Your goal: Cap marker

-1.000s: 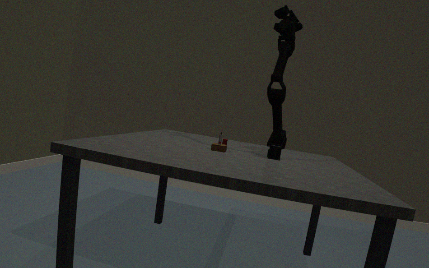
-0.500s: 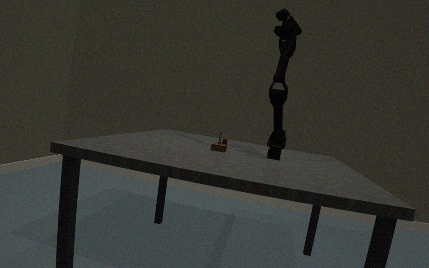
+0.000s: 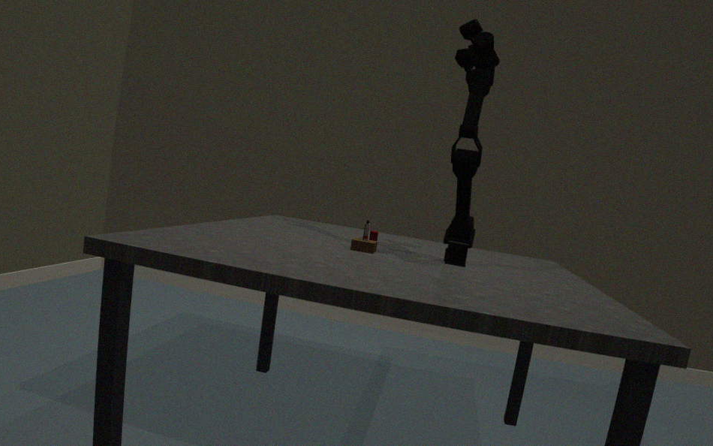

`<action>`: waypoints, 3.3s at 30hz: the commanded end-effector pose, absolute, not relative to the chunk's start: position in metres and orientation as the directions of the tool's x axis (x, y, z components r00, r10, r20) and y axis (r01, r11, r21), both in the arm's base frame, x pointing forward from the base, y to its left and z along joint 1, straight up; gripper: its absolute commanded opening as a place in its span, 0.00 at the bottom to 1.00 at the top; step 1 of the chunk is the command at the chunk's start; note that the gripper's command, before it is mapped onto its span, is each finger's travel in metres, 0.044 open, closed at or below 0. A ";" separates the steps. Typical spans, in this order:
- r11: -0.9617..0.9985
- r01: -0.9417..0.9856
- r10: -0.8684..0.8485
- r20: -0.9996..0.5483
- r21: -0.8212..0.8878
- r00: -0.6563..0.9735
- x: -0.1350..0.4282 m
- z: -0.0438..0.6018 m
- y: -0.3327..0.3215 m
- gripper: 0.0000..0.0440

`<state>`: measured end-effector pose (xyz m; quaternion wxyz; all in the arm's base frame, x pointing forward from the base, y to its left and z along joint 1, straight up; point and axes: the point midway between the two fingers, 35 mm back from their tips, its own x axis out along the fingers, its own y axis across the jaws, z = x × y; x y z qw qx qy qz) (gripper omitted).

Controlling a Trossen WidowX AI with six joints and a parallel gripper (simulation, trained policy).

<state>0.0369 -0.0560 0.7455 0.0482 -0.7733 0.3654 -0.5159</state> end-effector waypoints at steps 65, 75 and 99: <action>-0.424 -0.389 -0.805 0.143 -0.818 0.576 0.103 0.603 -0.177 0.70; -0.356 -0.401 -0.779 0.030 -0.844 0.626 0.120 0.576 -0.189 0.70; -0.187 -0.473 -0.667 -0.242 -0.861 0.705 0.164 0.507 -0.207 0.71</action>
